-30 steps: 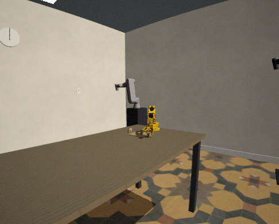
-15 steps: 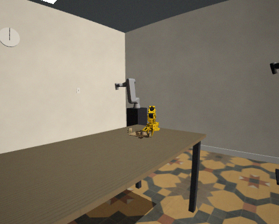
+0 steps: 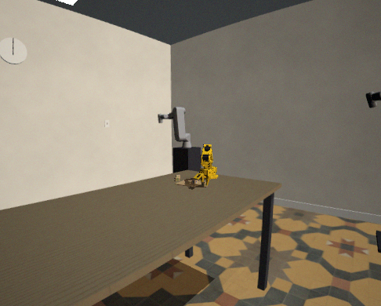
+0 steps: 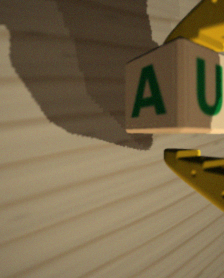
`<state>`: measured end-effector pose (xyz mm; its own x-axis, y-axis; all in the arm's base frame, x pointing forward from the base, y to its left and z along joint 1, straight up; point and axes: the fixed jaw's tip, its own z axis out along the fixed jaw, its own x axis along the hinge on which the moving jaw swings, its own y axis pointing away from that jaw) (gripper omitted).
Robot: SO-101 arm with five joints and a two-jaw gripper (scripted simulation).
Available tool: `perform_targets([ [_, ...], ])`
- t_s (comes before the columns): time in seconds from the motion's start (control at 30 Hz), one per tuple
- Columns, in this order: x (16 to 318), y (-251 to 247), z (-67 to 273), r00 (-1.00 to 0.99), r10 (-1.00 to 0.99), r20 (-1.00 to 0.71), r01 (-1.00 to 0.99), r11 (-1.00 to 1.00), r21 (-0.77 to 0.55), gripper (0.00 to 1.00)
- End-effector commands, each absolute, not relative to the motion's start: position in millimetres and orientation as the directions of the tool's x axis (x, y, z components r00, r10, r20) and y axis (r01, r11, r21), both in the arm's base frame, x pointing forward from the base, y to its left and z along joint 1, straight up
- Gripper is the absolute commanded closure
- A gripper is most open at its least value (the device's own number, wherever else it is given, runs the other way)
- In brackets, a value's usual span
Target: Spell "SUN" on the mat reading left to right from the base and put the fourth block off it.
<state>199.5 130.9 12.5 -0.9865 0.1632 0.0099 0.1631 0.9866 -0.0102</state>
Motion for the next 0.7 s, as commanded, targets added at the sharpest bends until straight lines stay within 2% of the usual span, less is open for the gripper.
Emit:
perform_targets([
  [0.0, 208.5, 133.9, 29.5, -0.985, 0.164, -0.059, 0.161, 0.986, 0.051, 0.83],
  [0.67, 208.1, 131.6, 29.4, -0.985, 0.164, -0.059, 0.161, 0.986, 0.050, 0.87],
])
